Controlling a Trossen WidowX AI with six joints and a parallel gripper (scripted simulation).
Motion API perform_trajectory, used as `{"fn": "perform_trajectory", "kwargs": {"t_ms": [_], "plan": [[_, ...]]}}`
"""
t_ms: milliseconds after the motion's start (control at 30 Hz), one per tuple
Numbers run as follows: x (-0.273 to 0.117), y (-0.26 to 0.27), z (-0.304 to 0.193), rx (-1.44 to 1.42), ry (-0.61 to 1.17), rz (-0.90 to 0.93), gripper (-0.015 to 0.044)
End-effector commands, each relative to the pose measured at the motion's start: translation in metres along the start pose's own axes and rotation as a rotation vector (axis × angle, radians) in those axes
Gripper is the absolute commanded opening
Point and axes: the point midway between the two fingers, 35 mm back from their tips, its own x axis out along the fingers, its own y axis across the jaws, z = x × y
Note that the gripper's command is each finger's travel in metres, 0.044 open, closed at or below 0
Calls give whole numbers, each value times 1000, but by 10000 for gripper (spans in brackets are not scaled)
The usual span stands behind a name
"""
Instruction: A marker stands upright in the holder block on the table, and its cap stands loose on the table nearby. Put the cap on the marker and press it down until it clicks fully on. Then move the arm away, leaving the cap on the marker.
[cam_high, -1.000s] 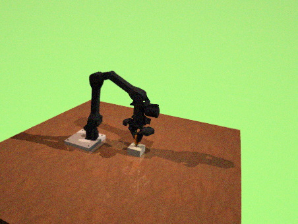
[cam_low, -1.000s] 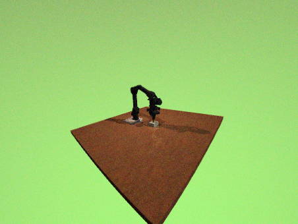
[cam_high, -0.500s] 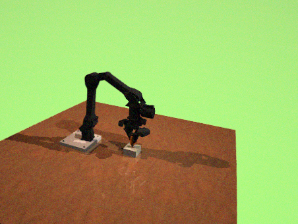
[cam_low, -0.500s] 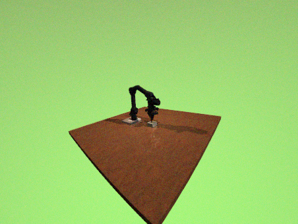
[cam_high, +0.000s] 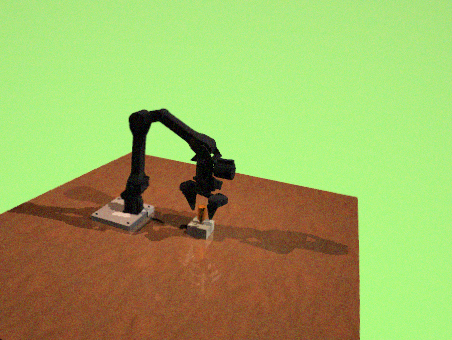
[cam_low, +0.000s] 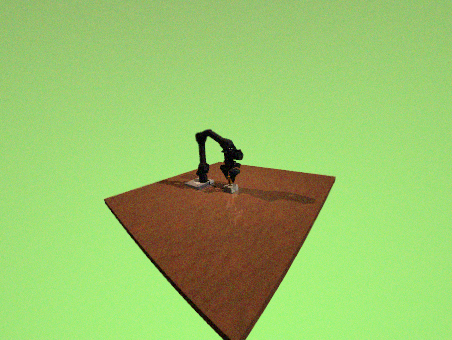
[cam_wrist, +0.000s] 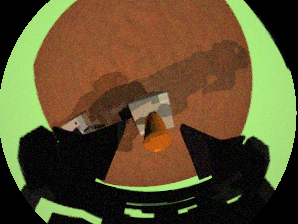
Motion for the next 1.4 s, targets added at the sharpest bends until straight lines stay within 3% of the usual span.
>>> {"fn": "perform_trajectory", "kwargs": {"t_ms": [0,133,267,367,700,833,1367], "plan": [[-17,-2,1,0,-2,-4,440],[-66,-1,1,0,-2,-4,440],[-74,0,0,0,-2,-4,440],[-73,-1,0,147,-2,-4,361],[-65,-1,-1,1122,-4,-2,99],[-65,-1,-1,1188,-4,-2,0],[-58,-1,-1,1188,-4,-2,0]]}}
